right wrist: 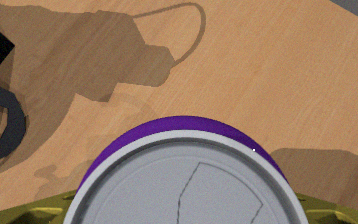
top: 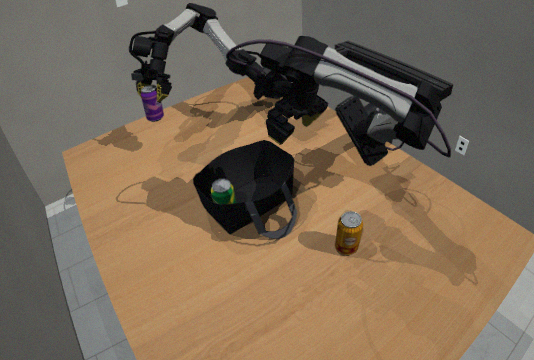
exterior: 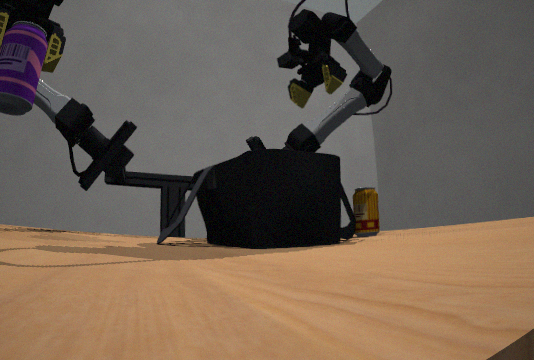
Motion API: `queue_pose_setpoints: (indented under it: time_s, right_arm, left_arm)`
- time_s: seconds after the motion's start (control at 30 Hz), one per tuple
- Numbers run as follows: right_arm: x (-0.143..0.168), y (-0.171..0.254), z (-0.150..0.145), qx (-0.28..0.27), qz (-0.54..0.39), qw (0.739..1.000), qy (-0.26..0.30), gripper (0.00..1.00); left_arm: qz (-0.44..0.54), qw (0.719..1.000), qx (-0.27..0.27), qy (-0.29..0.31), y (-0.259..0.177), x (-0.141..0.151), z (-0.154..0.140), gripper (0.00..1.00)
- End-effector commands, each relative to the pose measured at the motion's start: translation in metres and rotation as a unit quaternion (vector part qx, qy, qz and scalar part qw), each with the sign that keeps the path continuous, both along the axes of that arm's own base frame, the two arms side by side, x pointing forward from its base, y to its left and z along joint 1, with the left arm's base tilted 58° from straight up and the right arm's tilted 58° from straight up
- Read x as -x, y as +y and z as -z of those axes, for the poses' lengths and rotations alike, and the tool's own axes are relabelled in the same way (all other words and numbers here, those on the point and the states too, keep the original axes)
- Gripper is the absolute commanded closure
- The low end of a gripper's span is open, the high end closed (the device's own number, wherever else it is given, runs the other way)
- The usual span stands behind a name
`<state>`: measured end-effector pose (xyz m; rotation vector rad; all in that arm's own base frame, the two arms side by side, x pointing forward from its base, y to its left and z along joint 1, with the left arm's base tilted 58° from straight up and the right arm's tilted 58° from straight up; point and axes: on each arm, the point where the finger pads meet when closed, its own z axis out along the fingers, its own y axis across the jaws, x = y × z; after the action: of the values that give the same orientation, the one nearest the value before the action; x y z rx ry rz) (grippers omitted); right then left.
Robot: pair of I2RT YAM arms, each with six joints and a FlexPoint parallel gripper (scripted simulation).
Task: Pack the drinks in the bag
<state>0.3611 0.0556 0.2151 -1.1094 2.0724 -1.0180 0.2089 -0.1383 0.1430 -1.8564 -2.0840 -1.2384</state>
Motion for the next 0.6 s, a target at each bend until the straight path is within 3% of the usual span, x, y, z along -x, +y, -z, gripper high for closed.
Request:
queue_pose_setpoints:
  time_s: [0.0,0.2,0.27,0.4,0.5,0.57]
  right_arm:
    - [-0.006,0.023,-0.031,-0.047,-0.025,0.998,-0.047,0.33]
    - [-0.008,0.023,-0.031,-0.049,-0.025,0.997,-0.052,0.33]
    - [-0.004,0.013,-0.016,-0.031,-0.024,0.999,-0.034,0.33]
    - [-0.006,0.018,-0.025,-0.037,-0.031,0.998,-0.045,0.33]
    - [-0.004,0.013,-0.014,-0.031,-0.026,0.999,-0.034,0.33]
    - [-0.008,0.015,-0.027,-0.038,-0.026,0.998,-0.048,0.33]
  left_arm:
    - [0.006,1.0,0.014,-0.003,-0.009,0.0,-0.006,0.0]
    - [0.006,1.0,0.014,-0.003,-0.009,0.0,-0.006,0.0]
    - [0.006,1.0,0.014,-0.003,-0.009,0.0,-0.006,0.0]
    - [0.006,1.0,0.014,-0.003,-0.009,0.0,-0.006,0.0]
    - [0.006,1.0,0.014,-0.003,-0.009,0.0,-0.006,0.0]
    - [0.006,1.0,0.014,-0.003,-0.009,0.0,-0.006,0.0]
